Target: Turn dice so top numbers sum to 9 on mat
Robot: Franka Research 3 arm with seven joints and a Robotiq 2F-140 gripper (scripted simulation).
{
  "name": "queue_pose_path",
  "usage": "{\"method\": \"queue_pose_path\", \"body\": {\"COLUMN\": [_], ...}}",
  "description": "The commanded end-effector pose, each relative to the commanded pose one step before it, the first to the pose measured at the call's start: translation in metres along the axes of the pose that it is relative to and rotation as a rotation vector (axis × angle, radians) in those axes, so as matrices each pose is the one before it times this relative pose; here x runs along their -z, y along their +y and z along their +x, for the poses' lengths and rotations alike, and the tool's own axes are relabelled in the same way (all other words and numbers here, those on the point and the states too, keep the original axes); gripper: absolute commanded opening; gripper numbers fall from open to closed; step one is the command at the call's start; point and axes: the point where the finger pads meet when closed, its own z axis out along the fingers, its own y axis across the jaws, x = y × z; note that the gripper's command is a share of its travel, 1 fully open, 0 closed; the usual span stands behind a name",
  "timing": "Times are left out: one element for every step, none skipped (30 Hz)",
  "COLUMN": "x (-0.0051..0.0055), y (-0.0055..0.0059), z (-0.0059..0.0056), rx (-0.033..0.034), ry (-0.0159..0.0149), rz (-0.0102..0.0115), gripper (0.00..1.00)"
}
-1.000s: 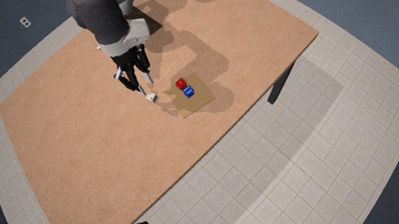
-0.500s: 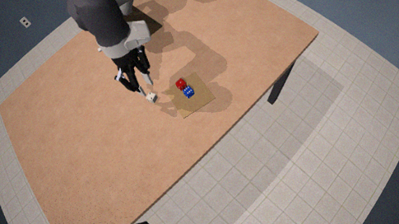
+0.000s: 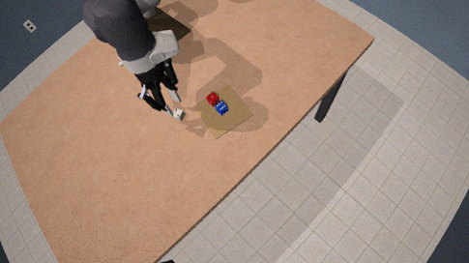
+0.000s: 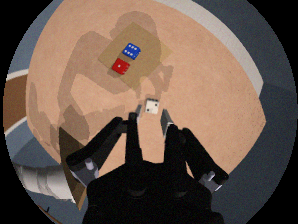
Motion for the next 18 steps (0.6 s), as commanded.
{"method": "queue_pose_path", "body": {"x": [-0.00686,-0.00152,0.0,0.0,-0.00148,-0.00143,-0.00138,-0.00132,-0.00126,-0.00119,-0.00112,-0.00105,-0.00097,-0.00088,-0.0008,-0.00072,-0.00063,-0.00055], "y": [0.00073,0.00001,0.0,0.0,0.0,0.0,0.00001,0.0,0.0,0.00001,0.00001,0.0,0.0,0.0,0.00001,0.0,0.0,0.0], "z": [0.0018,0.0,0.0,0.0,0.0,0.0,0.0,0.0,0.0,0.0,0.0,0.0,0.0,0.0,0.0,0.0,0.0,0.0], "rx": [-0.00381,0.0,0.0,0.0,0.0,0.0,0.0,0.0,0.0,0.0,0.0,0.0,0.0,0.0,0.0,0.0,0.0,0.0], "ry": [0.00434,0.0,0.0,0.0,0.0,0.0,0.0,0.0,0.0,0.0,0.0,0.0,0.0,0.0,0.0,0.0,0.0,0.0], "rz": [-0.00455,0.0,0.0,0.0,0.0,0.0,0.0,0.0,0.0,0.0,0.0,0.0,0.0,0.0,0.0,0.0,0.0,0.0], "gripper": [0.28,0.28,0.28,0.28,0.28,0.28,0.28,0.28,0.28,0.28,0.28,0.28,0.28,0.28,0.28,0.28,0.28,0.28]}}
